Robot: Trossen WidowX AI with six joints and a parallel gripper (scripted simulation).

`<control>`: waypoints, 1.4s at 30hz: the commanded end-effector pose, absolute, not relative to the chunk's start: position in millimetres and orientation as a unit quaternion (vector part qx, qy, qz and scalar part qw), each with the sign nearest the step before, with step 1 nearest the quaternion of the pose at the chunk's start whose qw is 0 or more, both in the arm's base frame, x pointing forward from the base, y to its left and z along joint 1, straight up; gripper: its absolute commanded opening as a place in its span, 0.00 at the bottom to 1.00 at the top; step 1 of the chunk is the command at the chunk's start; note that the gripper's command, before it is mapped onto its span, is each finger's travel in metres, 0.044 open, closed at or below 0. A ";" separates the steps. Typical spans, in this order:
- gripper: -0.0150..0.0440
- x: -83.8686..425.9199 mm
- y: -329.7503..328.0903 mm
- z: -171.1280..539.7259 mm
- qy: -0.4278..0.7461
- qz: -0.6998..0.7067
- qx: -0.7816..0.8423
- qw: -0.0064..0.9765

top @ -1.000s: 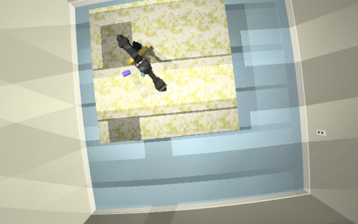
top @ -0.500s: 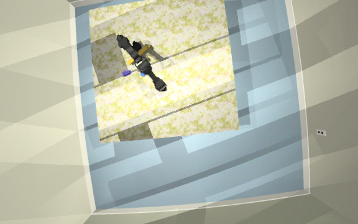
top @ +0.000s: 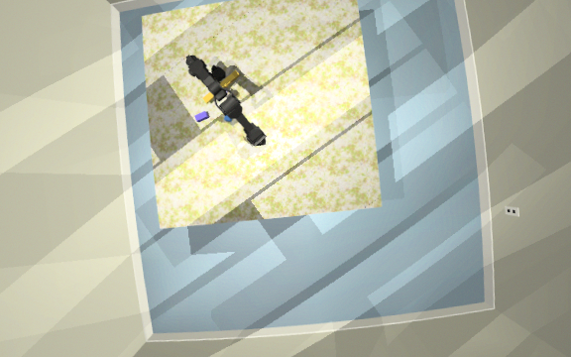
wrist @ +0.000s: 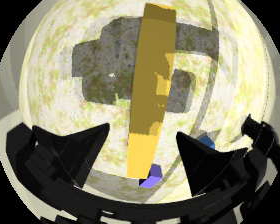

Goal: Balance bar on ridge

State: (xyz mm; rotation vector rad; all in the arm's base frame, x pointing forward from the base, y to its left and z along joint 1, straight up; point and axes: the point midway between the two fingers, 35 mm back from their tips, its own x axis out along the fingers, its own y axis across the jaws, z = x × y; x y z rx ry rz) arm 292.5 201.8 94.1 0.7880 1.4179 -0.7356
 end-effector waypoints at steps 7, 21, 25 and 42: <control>1.00 294.1 202.9 163.2 0.619 -0.321 0.344 0.629; 1.00 289.8 199.9 194.0 0.619 -0.321 0.344 0.629; 1.00 289.8 199.9 194.0 0.619 -0.321 0.344 0.629; 1.00 289.8 199.9 194.0 0.619 -0.321 0.344 0.629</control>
